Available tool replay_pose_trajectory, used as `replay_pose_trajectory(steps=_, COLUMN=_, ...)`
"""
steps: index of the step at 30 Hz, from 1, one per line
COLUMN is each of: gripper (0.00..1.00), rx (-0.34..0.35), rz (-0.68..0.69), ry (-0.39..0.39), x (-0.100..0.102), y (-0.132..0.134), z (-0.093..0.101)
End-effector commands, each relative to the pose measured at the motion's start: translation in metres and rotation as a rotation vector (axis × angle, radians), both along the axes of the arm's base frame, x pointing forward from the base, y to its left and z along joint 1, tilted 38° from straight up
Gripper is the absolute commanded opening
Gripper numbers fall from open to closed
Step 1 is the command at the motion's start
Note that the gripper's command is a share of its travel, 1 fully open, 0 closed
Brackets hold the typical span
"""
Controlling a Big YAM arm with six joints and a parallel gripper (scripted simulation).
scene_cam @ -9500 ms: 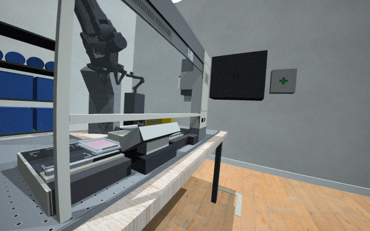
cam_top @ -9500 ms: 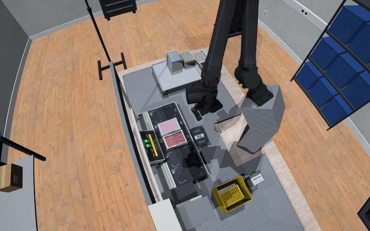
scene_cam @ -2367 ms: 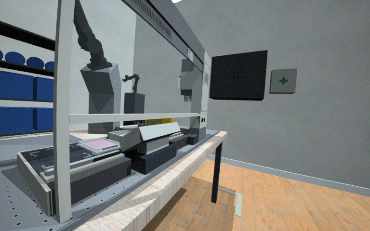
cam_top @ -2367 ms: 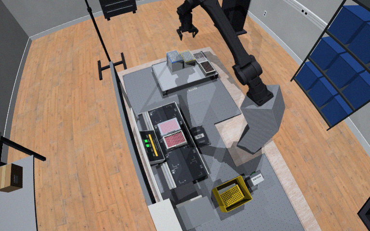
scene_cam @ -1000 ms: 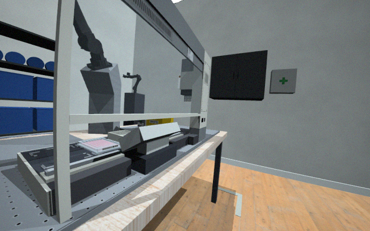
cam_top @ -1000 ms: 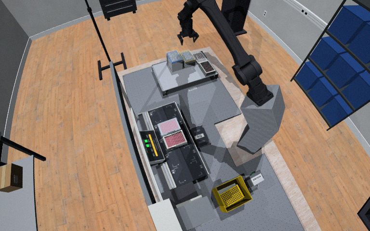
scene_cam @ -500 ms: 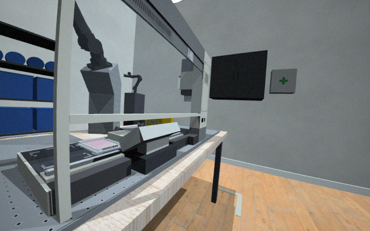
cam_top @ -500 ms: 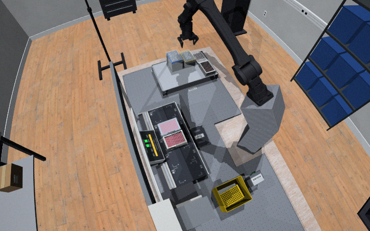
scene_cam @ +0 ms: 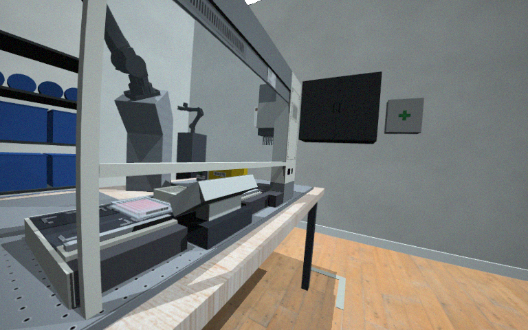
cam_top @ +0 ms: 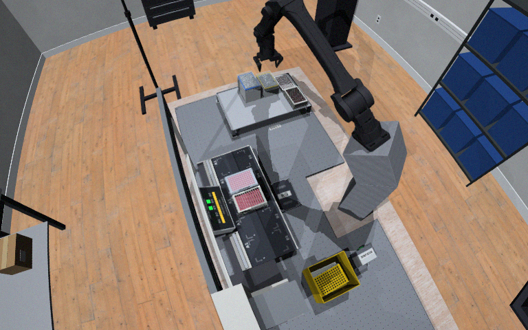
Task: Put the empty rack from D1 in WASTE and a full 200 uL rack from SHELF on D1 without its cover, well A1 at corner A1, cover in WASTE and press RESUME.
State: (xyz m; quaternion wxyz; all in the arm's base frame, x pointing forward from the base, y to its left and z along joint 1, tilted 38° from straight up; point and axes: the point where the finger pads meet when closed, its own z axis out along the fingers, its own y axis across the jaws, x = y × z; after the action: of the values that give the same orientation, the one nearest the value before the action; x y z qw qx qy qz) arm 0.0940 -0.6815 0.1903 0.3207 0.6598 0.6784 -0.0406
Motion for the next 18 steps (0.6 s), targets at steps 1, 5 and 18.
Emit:
replay_pose_trajectory(steps=1, gripper=0.99, rx=-0.051, rz=-0.003, ry=-0.007, x=0.01, y=-0.018, z=0.017)
replay_pose_trajectory(steps=5, gripper=0.99, rx=-0.046, rz=-0.003, ry=-0.007, x=0.012, y=-0.02, z=0.009)
replay_pose_trajectory(steps=18, gripper=0.99, rx=-0.051, rz=-0.003, ry=-0.007, x=0.02, y=-0.031, z=-0.003)
